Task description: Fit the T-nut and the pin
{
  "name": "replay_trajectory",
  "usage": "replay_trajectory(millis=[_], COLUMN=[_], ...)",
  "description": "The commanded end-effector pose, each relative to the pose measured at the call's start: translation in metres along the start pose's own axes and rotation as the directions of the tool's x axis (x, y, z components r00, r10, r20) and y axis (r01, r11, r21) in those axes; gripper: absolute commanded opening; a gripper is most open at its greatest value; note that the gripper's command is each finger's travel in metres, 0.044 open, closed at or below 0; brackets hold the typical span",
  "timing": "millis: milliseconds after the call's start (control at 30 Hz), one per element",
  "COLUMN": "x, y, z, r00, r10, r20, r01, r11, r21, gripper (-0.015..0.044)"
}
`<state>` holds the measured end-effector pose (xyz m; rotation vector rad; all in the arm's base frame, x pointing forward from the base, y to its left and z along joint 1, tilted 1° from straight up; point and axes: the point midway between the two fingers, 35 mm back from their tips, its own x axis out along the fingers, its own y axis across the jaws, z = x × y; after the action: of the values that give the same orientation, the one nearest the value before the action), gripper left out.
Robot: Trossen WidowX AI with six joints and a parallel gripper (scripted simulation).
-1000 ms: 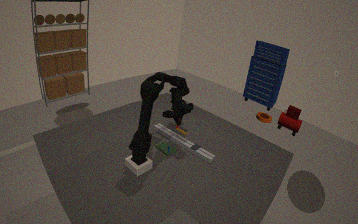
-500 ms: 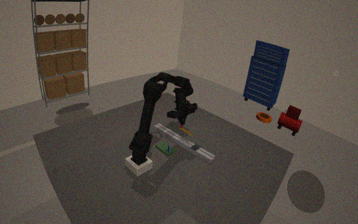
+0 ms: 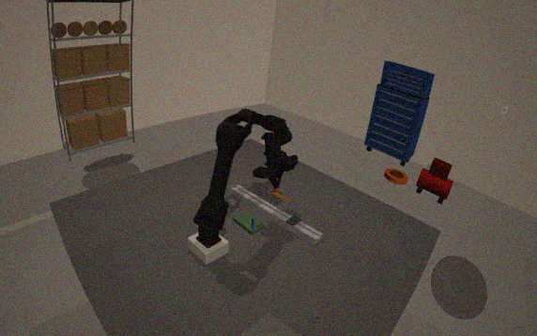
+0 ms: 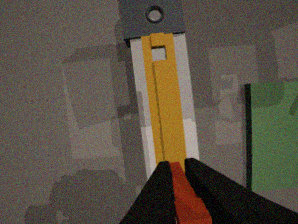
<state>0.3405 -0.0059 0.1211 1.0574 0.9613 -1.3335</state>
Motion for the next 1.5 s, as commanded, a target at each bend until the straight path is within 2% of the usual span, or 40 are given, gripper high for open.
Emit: replay_trajectory(millis=[0, 1467], x=[-0.0007, 0.0021], y=[-0.0005, -0.0050], z=[0.0007, -0.0013], r00=[1.000, 0.988], r10=[0.015, 0.153], r20=[0.004, 0.014], r01=[-0.015, -0.154], r11=[1.000, 0.988], r21=[-0.002, 0.026], gripper=[-0.0150, -0.0150])
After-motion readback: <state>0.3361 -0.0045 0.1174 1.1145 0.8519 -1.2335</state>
